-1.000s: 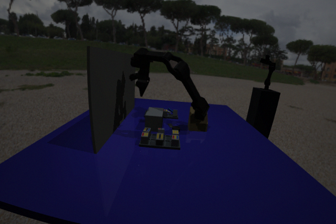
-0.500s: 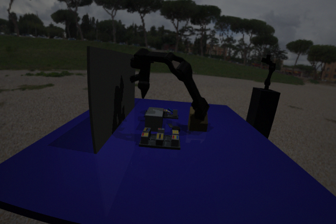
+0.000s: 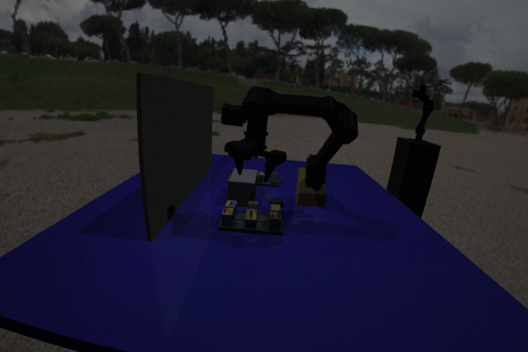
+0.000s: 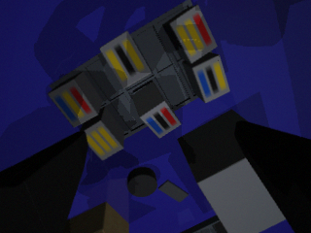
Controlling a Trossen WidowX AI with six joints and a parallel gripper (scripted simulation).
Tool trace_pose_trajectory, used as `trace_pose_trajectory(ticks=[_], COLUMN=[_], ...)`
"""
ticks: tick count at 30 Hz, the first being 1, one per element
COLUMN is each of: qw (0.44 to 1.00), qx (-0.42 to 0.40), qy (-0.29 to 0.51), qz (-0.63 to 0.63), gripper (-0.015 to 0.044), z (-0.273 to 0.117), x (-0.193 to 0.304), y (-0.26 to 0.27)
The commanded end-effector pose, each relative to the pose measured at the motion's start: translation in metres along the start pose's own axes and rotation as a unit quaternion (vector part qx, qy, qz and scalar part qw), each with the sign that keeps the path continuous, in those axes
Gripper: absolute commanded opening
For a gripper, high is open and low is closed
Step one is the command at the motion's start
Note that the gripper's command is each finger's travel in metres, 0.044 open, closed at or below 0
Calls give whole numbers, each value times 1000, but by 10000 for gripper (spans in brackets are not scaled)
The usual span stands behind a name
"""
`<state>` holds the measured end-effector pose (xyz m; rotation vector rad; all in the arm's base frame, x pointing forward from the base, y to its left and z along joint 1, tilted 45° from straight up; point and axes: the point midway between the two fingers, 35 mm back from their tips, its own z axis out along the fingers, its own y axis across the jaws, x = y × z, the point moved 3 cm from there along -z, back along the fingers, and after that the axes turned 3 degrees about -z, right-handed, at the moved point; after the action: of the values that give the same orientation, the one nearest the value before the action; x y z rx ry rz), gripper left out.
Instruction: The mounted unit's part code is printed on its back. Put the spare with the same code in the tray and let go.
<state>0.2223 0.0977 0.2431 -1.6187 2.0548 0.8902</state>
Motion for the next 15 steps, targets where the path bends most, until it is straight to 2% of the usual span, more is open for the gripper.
trace_pose_trajectory(ticks=[1, 4, 13, 15], qw=[990, 978, 977, 976], qx=[-11, -16, -16, -16], qy=[-8, -14, -15, -14], qz=[-137, -209, -214, -215], gripper=[440, 440, 440, 388], z=[14, 21, 21, 26], x=[1, 6, 7, 8], y=[56, 83, 85, 85])
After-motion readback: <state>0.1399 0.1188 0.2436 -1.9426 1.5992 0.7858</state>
